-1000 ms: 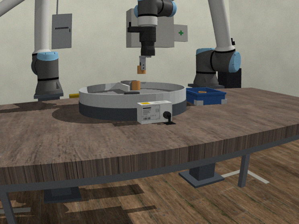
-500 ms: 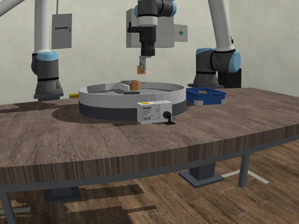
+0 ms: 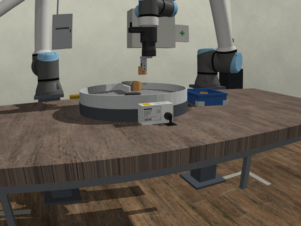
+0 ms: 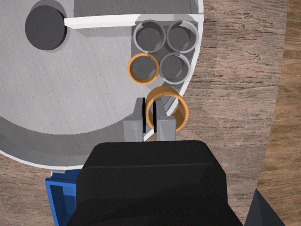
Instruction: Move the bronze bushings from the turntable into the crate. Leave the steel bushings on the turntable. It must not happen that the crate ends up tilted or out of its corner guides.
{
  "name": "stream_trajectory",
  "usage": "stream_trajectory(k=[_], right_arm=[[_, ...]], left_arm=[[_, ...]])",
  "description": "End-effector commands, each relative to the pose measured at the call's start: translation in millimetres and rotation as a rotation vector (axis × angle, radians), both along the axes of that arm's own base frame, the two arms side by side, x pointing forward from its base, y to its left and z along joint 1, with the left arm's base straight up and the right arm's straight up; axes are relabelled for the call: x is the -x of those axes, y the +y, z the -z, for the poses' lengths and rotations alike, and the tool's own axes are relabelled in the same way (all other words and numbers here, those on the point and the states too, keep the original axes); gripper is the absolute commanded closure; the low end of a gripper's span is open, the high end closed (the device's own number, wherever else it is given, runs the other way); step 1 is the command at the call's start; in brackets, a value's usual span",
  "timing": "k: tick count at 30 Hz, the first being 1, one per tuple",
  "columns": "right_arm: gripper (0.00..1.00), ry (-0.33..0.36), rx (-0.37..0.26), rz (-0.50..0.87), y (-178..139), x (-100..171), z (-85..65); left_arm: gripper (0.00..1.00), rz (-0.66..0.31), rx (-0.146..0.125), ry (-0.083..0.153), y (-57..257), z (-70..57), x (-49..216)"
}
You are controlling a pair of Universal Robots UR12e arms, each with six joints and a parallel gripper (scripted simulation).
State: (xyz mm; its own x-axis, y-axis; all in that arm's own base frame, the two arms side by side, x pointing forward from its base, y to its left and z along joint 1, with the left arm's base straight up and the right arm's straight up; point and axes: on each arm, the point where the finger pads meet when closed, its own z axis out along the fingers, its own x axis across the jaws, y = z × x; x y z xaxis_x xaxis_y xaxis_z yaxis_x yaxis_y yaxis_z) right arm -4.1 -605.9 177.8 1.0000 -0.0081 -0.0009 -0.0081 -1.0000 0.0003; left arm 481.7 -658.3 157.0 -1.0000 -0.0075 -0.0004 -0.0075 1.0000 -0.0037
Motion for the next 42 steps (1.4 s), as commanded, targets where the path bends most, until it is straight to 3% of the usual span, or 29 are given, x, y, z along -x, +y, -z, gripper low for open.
stream_trajectory(k=[1, 8, 17, 19, 24, 34, 42], right_arm=[[0.0, -0.001, 0.0, 0.0, 2, 1, 0.7], [0.0, -0.001, 0.0, 0.0, 2, 1, 0.7], [0.0, -0.001, 0.0, 0.0, 2, 1, 0.7], [0.0, -0.001, 0.0, 0.0, 2, 1, 0.7], [0.0, -0.001, 0.0, 0.0, 2, 1, 0.7], [0.0, -0.001, 0.0, 0.0, 2, 1, 0.7], [0.0, -0.001, 0.0, 0.0, 2, 1, 0.7]], left_arm=[[1.0, 0.0, 0.001, 0.0, -1, -0.2, 0], [1.0, -0.001, 0.001, 0.0, 16, -0.4, -5], [1.0, -0.001, 0.001, 0.0, 89, -0.3, -28], [1.0, -0.001, 0.001, 0.0, 89, -0.3, -28], [1.0, -0.001, 0.001, 0.0, 149, -0.2, -47], [1.0, -0.001, 0.001, 0.0, 229, -0.1, -72], [1.0, -0.001, 0.001, 0.0, 249, 0.0, -78]])
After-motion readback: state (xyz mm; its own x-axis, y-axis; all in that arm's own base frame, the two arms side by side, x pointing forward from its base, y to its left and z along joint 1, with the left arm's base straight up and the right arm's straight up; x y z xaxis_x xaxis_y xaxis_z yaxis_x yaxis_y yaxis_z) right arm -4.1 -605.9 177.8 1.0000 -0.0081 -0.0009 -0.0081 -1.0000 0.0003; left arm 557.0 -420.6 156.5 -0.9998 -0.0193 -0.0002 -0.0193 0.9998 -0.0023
